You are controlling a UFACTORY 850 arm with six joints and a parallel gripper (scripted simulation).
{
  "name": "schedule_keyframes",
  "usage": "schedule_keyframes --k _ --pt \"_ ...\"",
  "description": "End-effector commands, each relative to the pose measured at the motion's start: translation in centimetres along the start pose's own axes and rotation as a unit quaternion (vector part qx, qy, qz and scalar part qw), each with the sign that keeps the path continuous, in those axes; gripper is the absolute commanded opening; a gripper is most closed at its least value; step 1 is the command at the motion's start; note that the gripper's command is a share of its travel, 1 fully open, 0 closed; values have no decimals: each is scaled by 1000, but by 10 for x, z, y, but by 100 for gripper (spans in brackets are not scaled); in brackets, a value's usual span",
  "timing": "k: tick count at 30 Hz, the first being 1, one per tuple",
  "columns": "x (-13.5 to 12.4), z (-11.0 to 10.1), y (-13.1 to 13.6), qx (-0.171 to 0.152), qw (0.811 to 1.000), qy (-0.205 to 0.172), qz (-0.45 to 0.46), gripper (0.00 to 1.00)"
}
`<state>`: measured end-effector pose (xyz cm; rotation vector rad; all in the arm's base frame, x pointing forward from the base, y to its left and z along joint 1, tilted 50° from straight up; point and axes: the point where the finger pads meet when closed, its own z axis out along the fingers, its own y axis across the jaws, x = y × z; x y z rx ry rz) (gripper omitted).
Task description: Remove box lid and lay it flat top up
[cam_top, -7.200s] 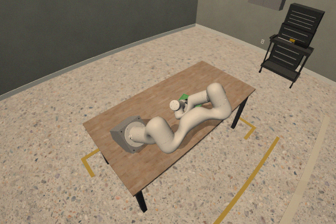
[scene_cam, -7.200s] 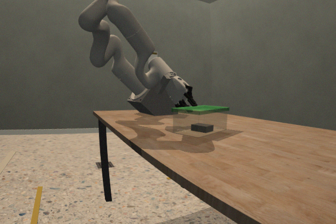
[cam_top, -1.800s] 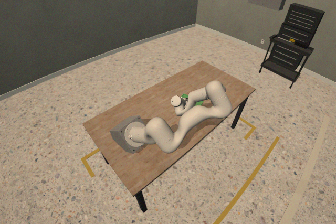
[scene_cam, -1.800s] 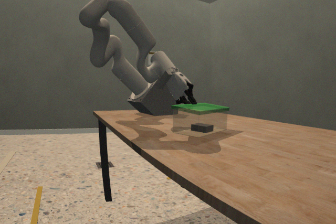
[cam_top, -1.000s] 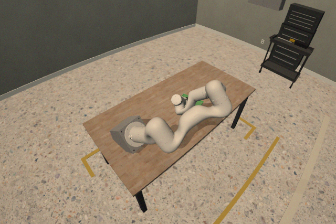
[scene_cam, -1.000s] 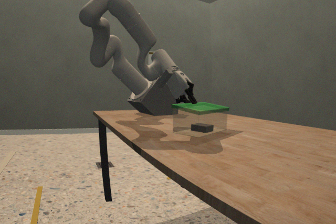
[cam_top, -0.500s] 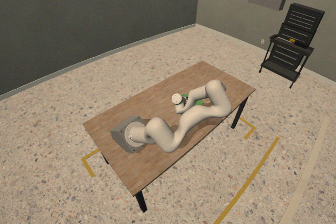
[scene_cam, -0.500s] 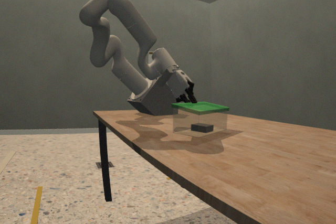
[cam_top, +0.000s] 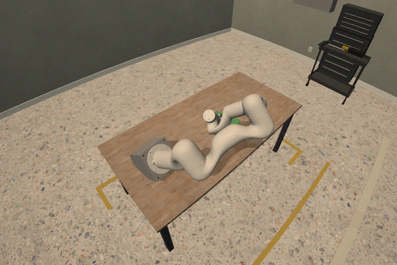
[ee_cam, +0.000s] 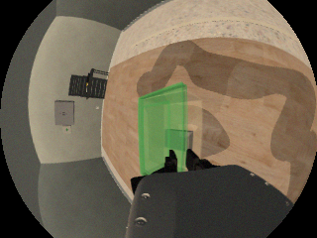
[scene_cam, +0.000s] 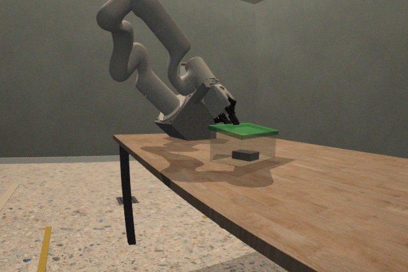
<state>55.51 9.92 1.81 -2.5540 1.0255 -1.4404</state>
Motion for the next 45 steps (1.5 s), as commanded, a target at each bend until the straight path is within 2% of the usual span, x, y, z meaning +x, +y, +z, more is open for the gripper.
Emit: schedule_keyframes --k 1,45 --pt "0 -1 -2 -5 1000 0 0 0" --pt "0 -1 -5 -13 1000 0 0 0"
